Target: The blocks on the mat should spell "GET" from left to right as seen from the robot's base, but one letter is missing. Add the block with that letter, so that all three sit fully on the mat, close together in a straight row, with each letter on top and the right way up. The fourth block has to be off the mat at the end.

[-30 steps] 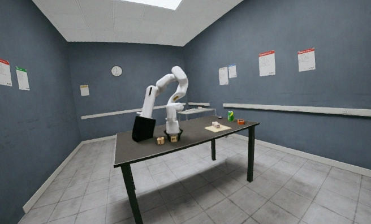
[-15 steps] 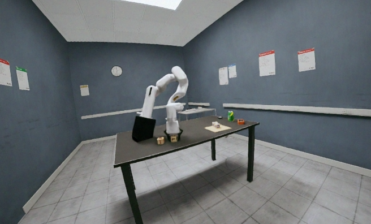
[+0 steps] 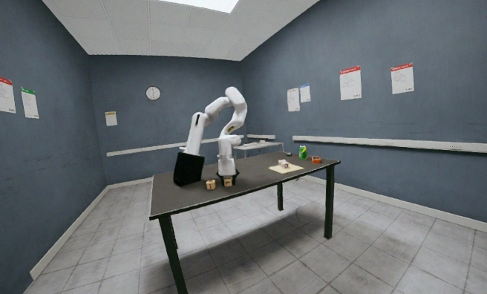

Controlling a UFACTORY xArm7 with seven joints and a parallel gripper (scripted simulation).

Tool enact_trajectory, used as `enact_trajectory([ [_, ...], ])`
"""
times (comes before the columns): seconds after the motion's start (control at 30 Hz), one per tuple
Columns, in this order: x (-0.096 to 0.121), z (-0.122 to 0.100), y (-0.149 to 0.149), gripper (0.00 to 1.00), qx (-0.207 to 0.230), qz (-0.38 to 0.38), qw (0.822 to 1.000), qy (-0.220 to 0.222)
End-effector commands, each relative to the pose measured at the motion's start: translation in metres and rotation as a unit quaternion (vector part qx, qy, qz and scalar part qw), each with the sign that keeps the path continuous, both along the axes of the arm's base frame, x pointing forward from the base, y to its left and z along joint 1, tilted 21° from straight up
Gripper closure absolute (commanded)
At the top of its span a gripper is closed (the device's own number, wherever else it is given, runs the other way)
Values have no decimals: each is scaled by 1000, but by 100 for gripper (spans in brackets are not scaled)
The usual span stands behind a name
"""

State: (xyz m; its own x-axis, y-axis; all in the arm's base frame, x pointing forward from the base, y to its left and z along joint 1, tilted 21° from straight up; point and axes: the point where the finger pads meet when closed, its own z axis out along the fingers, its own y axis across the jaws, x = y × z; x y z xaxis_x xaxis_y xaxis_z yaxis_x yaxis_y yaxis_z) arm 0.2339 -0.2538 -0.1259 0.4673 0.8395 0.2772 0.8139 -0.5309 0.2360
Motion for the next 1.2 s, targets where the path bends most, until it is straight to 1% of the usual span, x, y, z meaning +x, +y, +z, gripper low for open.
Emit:
enact_trajectory([
  [0.0,0,1,-1,35,-1,-1,1000,0],
  [0.13,0,1,-1,35,-1,-1,1000,0],
  [0.17,0,1,-1,56,-1,-1,1000,0],
  [1.17,0,1,-1,56,-1,-1,1000,0],
])
